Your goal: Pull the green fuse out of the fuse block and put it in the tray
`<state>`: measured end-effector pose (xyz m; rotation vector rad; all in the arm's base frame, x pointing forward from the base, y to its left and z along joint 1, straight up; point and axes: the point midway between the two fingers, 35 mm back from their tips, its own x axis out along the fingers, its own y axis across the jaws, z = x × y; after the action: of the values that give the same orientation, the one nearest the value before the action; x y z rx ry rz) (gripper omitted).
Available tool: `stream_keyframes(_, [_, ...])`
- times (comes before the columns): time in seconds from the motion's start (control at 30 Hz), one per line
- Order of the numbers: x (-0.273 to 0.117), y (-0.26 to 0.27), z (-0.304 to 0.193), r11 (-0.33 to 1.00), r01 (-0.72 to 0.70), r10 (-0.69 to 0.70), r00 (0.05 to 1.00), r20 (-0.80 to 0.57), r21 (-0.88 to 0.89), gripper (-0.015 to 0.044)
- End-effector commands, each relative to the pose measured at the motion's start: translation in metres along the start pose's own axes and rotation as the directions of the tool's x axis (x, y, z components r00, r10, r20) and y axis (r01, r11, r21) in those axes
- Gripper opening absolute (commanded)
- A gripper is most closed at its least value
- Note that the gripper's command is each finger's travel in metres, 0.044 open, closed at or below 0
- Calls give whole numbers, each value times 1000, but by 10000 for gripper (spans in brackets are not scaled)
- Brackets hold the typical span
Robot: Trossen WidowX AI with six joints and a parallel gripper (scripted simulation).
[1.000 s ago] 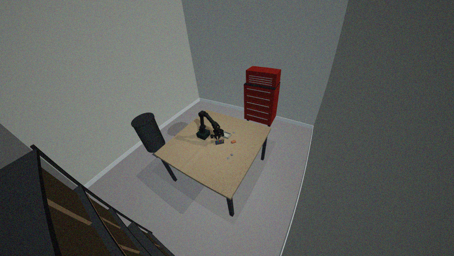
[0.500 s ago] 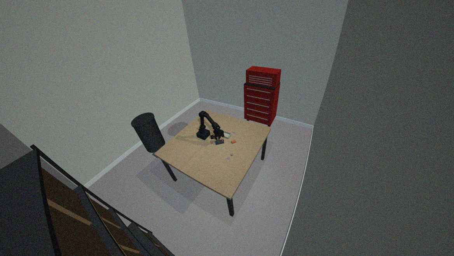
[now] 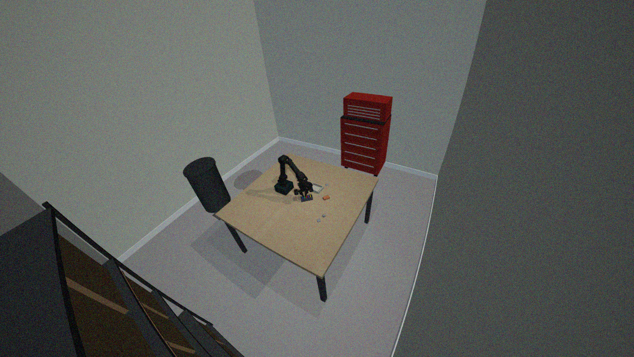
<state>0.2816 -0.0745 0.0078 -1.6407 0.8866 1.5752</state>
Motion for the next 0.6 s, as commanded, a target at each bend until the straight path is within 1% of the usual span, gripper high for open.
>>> stream_keyframes(0.0, [3,0,1,1000,-2,2,1000,8,-7,74])
stream_keyframes(0.57, [12,0,1,1000,-2,2,1000,8,-7,74])
